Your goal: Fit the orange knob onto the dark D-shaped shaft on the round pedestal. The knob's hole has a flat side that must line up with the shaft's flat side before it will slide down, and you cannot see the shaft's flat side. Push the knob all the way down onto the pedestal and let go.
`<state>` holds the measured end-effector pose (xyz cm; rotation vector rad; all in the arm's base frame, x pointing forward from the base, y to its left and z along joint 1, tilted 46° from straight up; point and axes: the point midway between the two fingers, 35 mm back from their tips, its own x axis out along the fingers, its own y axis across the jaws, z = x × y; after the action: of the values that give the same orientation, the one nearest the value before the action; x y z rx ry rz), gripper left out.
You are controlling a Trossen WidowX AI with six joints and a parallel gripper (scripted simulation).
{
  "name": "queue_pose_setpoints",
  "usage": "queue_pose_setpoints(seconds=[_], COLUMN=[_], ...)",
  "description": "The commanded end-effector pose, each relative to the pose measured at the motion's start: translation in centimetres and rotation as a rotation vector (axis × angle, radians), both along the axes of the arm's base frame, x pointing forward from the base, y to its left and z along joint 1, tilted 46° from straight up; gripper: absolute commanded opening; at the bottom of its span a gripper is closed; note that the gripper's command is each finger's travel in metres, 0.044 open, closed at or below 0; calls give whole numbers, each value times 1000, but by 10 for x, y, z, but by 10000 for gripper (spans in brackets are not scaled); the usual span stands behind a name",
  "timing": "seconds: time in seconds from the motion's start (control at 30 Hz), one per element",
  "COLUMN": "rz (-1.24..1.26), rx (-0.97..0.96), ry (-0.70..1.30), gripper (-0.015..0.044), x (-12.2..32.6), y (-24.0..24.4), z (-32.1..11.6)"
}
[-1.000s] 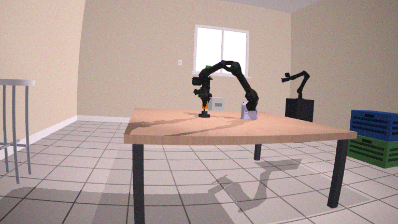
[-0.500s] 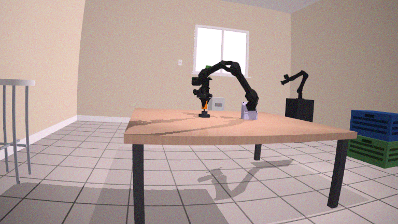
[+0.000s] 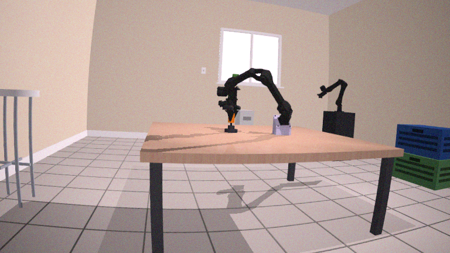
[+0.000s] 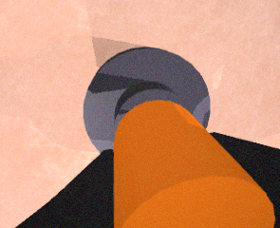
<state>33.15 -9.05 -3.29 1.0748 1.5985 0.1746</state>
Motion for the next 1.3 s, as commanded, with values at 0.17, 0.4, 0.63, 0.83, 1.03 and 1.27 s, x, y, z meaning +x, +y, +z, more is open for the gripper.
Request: queue_pose_setpoints(seconds=[0.17,0.4,0.63,0.83,1.03,1.27], rz=[-141,-141,-141,-141,-141,-141], rx=[11,11,11,11,11,11], ry=[140,140,140,140,140,140], gripper=[0,0,0,0,0,0], x=[-5,-4,-3,-1,2,0], y=[-1,-1,-2,-3,-2,-2], z=[-1,-2,-1,1,1,1])
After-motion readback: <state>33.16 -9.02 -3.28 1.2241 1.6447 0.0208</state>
